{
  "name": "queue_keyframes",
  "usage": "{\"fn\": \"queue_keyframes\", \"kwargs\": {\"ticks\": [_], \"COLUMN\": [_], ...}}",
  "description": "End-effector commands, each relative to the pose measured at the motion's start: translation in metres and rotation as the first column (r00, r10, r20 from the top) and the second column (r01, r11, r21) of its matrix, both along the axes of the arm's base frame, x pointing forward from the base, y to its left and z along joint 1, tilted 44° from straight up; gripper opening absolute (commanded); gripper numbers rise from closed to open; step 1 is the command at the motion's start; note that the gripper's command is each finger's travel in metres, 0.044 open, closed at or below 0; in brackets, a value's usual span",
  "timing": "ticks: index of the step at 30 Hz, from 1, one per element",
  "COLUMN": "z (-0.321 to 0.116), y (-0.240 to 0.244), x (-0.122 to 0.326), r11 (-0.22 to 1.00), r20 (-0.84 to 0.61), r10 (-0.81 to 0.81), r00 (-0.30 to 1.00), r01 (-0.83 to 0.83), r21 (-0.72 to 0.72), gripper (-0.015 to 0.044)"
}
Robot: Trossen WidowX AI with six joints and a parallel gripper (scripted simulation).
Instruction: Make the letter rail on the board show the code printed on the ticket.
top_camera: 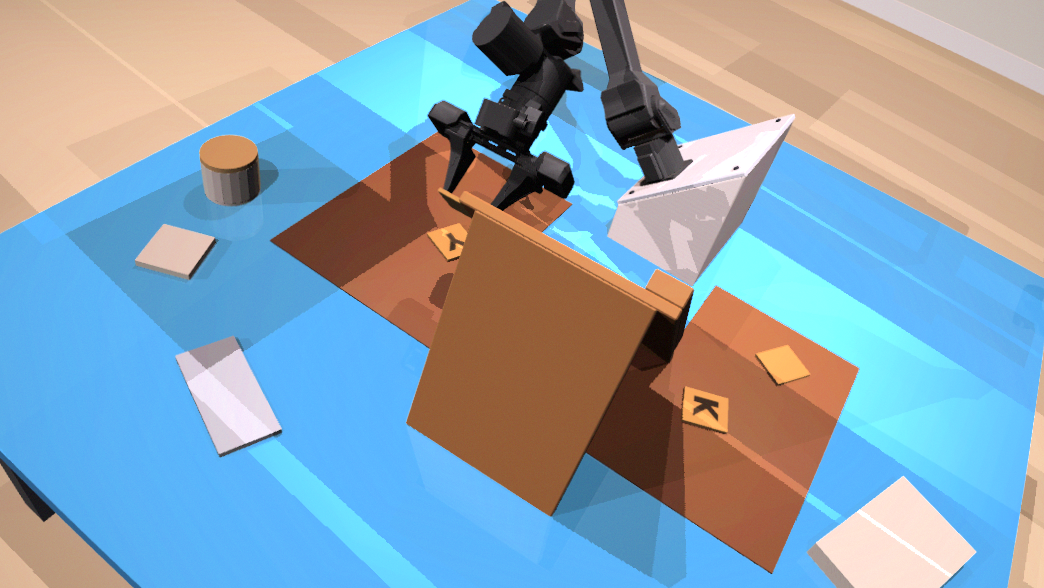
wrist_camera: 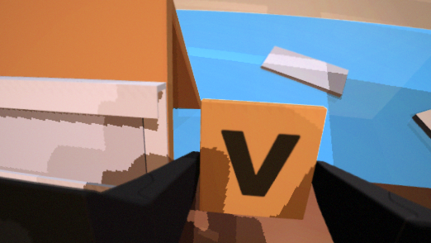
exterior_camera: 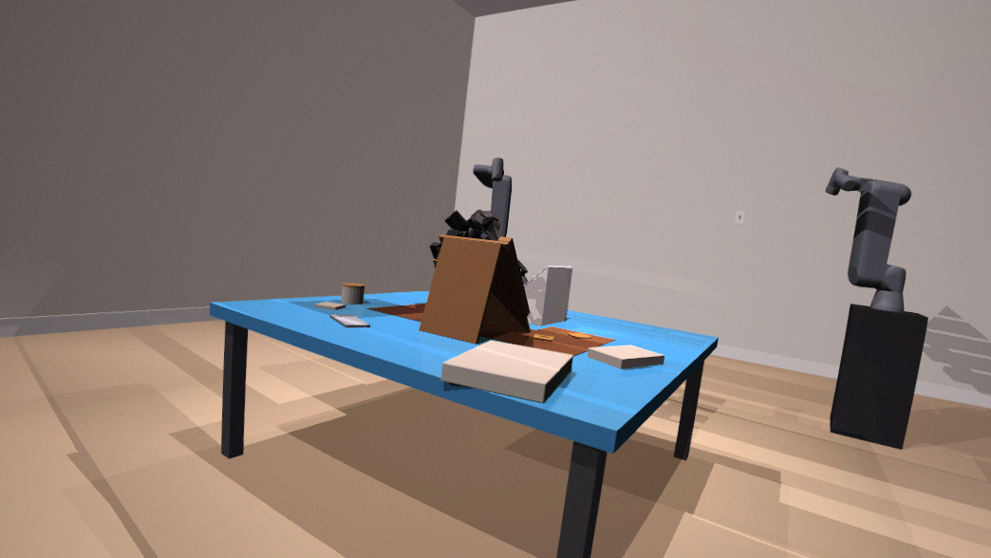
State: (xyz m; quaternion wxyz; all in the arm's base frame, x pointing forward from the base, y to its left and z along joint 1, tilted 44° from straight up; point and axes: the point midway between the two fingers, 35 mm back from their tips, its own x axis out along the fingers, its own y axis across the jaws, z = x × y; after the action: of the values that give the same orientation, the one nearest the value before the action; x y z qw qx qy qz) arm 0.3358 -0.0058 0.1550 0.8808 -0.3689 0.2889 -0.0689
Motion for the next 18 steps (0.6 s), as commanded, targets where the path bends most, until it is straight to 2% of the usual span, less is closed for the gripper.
{"fn": "queue_keyframes", "kwargs": {"ticks": [1,18], "z": [-0.0027,-0.0085], "y": [0.0012,0.0075], "x": [-0.0009,-0.0016], "r11": [1.000,1.000], "r20": [-0.001,-0.001], "r10": [-0.004,-0.004], "r00": [1.000,1.000], "r01": [0.004,0.004], "r21": [-0.001,0.000], "gripper": [0.0000,0.0000]}}
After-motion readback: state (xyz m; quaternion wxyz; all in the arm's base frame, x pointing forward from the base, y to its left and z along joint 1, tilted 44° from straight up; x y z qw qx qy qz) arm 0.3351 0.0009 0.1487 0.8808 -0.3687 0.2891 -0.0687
